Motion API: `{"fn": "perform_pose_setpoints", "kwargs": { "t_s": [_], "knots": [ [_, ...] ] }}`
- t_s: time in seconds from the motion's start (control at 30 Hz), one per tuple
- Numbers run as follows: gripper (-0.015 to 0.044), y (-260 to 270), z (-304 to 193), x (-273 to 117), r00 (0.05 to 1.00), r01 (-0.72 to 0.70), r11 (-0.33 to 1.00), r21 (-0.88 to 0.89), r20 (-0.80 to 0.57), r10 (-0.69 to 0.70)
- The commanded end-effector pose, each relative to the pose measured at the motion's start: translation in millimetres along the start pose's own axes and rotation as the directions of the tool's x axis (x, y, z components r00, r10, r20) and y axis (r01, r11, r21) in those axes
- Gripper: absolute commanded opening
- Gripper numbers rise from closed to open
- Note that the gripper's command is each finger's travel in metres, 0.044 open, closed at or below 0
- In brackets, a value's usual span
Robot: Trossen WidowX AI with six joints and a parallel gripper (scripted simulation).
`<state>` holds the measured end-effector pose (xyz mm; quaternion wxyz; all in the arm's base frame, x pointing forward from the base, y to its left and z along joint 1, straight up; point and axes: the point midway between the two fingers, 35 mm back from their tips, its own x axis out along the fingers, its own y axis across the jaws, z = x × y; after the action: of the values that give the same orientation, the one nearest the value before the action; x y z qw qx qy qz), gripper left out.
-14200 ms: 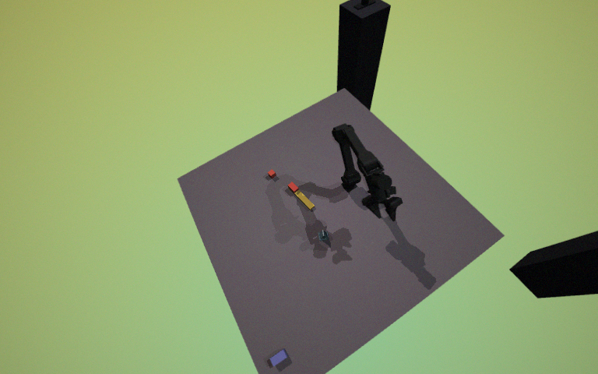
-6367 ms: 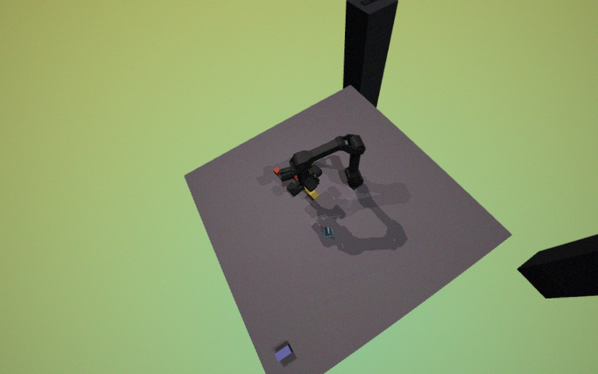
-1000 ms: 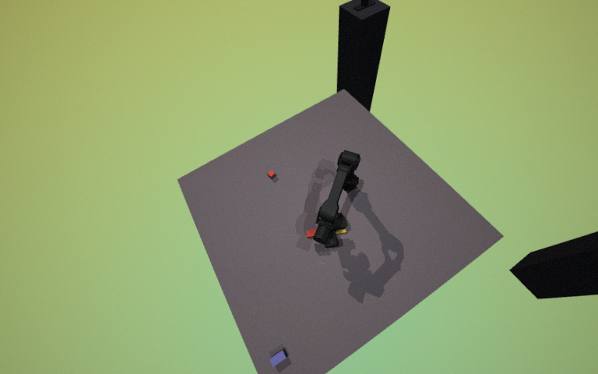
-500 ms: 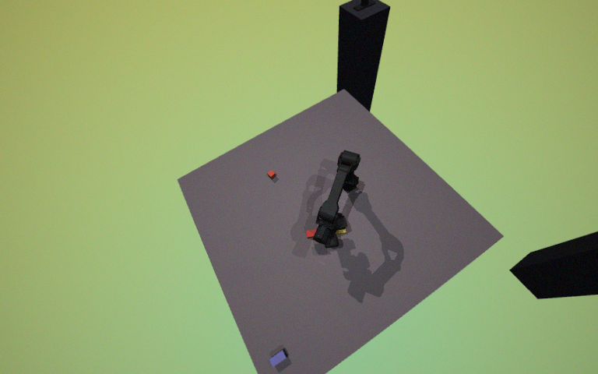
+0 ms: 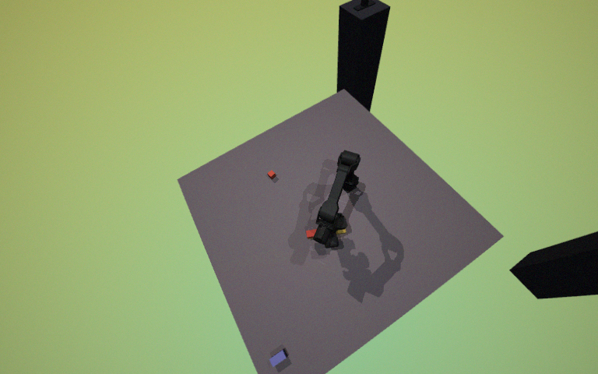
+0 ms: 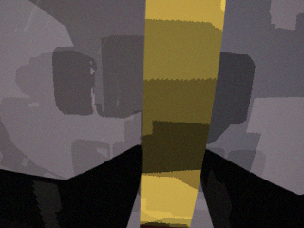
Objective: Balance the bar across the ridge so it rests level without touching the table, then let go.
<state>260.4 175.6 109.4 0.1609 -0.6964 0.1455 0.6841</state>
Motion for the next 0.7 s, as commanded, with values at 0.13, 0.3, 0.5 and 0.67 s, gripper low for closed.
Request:
{"fn": "perform_pose_setpoints", "kwargs": {
  "t_s": [0.13, 0.3, 0.5, 0.67],
  "knots": [
    [0.0000, 0.2, -0.5, 1.0, 1.000, -0.001, 1.000, -0.004, -0.002, 0.001],
    [0.0000, 0.2, -0.5, 1.4, 1.000, -0.001, 1.000, -0.004, -0.002, 0.001],
    [0.0000, 0.3, -0.5, 1.9, 1.000, -0.001, 1.000, -0.004, -0.002, 0.001],
    [0.0000, 0.3, -0.4, 2.4, 1.000, -0.001, 1.000, -0.004, -0.002, 0.001]
  ]
}}
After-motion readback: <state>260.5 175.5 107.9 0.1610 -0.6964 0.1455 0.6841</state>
